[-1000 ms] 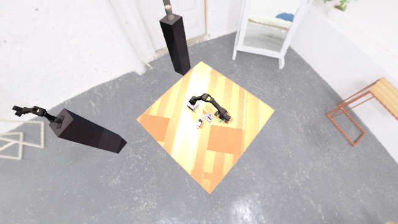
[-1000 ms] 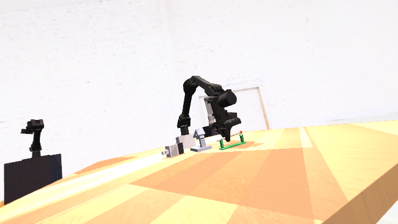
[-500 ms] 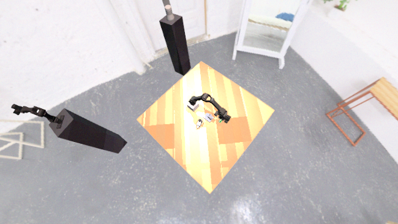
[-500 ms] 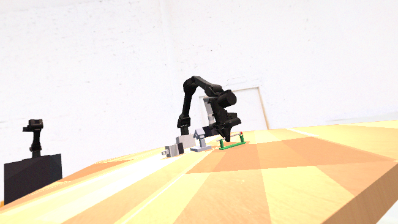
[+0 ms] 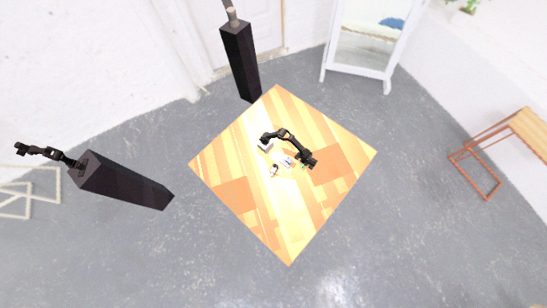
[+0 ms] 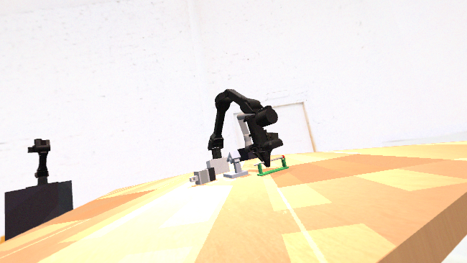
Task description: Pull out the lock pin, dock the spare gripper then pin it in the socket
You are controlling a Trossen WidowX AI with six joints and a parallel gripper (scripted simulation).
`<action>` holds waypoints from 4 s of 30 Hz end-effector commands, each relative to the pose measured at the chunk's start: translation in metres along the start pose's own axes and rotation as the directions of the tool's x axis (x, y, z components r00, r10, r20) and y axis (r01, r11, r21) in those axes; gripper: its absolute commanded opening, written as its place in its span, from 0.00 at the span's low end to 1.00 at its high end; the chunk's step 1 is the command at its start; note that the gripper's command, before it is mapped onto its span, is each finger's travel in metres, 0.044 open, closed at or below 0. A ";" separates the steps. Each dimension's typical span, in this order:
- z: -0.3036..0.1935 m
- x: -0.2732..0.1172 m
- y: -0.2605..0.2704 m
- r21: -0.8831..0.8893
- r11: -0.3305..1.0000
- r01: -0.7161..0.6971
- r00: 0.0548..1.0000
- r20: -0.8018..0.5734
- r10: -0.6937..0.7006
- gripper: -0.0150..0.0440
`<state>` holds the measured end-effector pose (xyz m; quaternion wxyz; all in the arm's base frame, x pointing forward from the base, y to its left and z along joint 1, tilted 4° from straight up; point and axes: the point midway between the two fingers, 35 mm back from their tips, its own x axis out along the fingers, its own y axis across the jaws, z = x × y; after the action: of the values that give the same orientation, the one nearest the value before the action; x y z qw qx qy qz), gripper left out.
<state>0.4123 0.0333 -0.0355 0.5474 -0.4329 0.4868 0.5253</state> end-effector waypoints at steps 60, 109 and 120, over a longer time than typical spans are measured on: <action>0.005 -0.045 0.011 0.010 0.999 -0.053 0.999 -0.005 0.054 1.00; -0.032 -0.144 0.035 0.517 0.850 0.100 0.986 -0.163 -0.016 1.00; -0.113 -0.151 0.102 0.869 -0.153 0.470 0.852 -0.492 -0.177 1.00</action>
<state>0.3553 -0.0509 0.1019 0.6864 -0.2267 0.6816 0.1136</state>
